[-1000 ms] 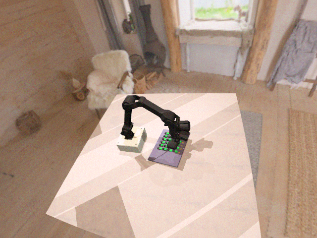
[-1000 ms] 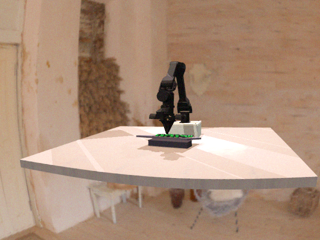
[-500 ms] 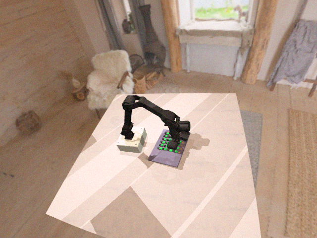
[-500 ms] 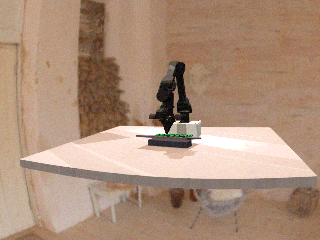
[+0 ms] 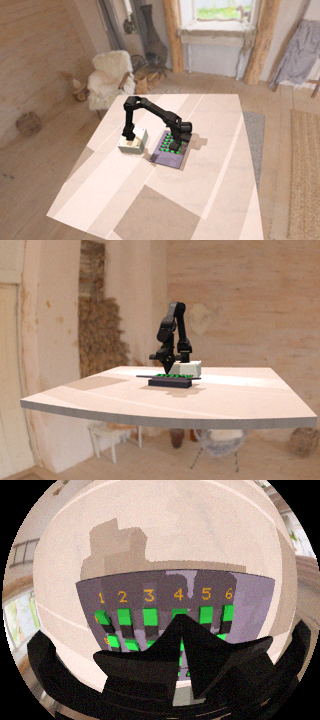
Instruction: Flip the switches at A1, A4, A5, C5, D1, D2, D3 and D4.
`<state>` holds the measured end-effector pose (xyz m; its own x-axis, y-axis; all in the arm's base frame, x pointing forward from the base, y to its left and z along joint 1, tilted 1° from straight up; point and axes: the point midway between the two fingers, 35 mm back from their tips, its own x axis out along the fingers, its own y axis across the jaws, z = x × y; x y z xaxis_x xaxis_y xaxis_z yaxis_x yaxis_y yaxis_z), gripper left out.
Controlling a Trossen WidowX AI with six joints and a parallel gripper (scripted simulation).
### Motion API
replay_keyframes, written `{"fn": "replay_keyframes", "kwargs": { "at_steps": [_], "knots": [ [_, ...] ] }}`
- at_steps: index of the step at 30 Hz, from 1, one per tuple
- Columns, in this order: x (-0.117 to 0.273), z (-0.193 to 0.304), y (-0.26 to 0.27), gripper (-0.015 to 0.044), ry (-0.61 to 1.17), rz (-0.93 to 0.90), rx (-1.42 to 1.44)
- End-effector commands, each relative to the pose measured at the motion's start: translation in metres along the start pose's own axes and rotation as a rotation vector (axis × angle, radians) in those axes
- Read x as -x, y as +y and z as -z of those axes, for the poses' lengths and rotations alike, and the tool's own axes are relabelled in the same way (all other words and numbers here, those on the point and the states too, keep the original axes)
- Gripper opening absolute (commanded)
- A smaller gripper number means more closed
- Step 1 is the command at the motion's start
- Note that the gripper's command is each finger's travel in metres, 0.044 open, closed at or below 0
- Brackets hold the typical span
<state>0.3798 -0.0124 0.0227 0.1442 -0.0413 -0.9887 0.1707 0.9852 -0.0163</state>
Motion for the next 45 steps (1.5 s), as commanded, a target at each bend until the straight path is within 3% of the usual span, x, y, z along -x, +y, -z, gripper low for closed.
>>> {"fn": "replay_keyframes", "kwargs": {
  "at_steps": [1, 18, 24, 37, 41, 45],
  "knots": [
    [-0.001, 0.000, 0.001, 0.0000, 0.001, -0.006, 0.004],
    [-0.004, 0.000, 0.001, 0.0000, 0.001, -0.006, 0.004],
    [0.062, 0.003, 0.000, 0.0000, -0.024, -0.006, 0.004],
    [0.061, 0.021, -0.028, 0.0000, -0.023, -0.004, 0.004],
    [0.028, 0.021, -0.028, 0.0000, -0.047, -0.004, 0.004],
    [0.026, 0.021, -0.028, 0.0000, -0.049, -0.004, 0.004]
  ]
}}
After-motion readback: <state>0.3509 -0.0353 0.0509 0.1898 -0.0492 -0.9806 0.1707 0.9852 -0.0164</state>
